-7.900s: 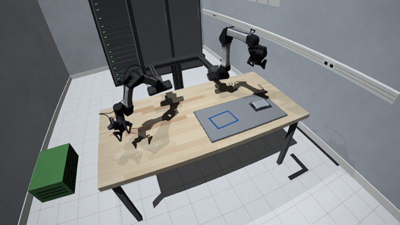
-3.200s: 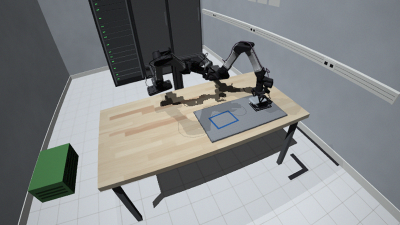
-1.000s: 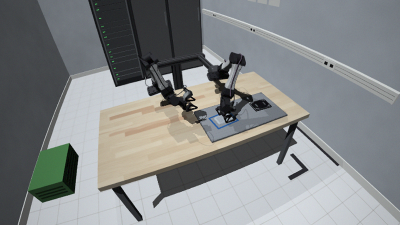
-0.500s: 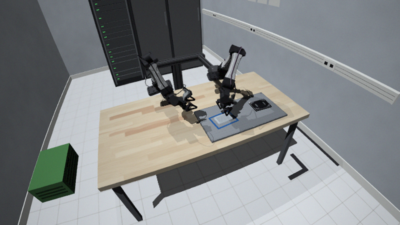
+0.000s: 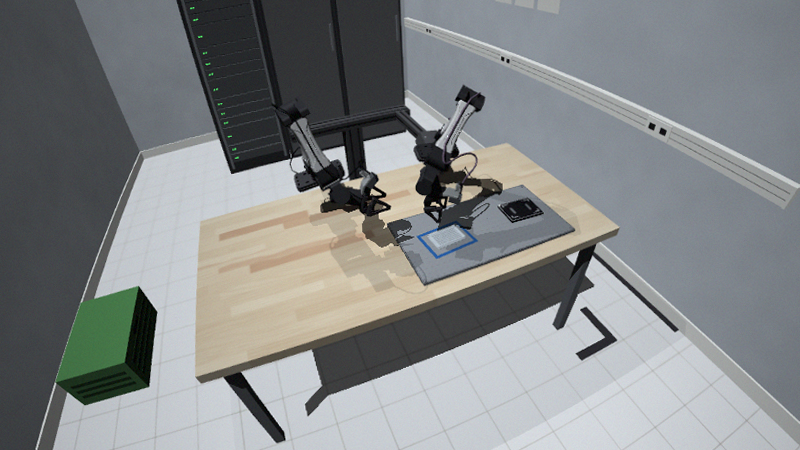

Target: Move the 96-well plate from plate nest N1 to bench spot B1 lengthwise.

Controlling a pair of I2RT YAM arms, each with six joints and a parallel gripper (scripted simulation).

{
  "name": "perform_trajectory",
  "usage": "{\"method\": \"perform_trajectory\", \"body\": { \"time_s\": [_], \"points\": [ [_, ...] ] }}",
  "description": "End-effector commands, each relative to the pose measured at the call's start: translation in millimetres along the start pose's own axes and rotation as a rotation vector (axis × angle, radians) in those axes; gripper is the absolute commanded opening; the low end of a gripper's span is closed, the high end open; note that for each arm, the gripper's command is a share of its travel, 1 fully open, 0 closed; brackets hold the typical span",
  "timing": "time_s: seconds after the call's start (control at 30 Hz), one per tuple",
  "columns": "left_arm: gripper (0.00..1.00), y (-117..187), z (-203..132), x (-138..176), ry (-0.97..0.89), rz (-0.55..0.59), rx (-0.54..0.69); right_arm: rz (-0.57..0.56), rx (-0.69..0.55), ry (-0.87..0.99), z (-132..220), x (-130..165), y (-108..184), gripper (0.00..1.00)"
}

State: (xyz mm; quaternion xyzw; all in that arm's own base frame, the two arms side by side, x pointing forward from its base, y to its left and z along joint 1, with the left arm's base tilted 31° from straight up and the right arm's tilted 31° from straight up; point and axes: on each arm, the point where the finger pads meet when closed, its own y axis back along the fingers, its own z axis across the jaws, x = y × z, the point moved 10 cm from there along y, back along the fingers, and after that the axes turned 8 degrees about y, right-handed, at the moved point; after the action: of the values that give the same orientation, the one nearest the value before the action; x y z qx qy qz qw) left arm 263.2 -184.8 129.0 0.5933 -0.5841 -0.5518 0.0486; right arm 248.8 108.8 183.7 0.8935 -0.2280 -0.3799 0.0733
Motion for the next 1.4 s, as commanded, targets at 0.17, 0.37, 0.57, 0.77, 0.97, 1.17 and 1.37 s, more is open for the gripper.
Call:
{"method": "perform_trajectory", "body": {
  "time_s": [0.17, 0.37, 0.57, 0.77, 0.97, 1.17, 1.37],
  "points": [
    [1.0, 20.7, 15.0, 3.6, -0.334, -0.125, 0.156, -0.021, -0.016, 0.085, 0.2, -12.5, 14.4, 1.0],
    [1.0, 23.8, 25.0, 8.8, -0.413, -0.139, 0.172, -0.021, -0.024, 0.125, 2.9, -17.1, 21.3, 1.0],
    [1.0, 21.6, 29.1, 9.8, -0.416, -0.126, 0.155, -0.02, -0.028, 0.138, 4.3, -18.5, 23.4, 1.0],
    [1.0, 21.8, 28.7, 9.7, -0.415, -0.126, 0.156, -0.018, -0.027, 0.138, 4.2, -18.3, 23.4, 1.0],
    [1.0, 21.8, 28.7, 9.7, -0.415, -0.126, 0.157, -0.018, -0.027, 0.138, 4.2, -18.3, 23.4, 1.0],
    [1.0, 21.8, 28.7, 9.7, -0.415, -0.126, 0.156, -0.018, -0.027, 0.136, 4.3, -18.3, 23.4, 1.0],
    [1.0, 21.8, 28.7, 9.7, -0.415, -0.126, 0.156, -0.018, -0.027, 0.136, 4.3, -18.3, 23.4, 1.0]
  ]
}}
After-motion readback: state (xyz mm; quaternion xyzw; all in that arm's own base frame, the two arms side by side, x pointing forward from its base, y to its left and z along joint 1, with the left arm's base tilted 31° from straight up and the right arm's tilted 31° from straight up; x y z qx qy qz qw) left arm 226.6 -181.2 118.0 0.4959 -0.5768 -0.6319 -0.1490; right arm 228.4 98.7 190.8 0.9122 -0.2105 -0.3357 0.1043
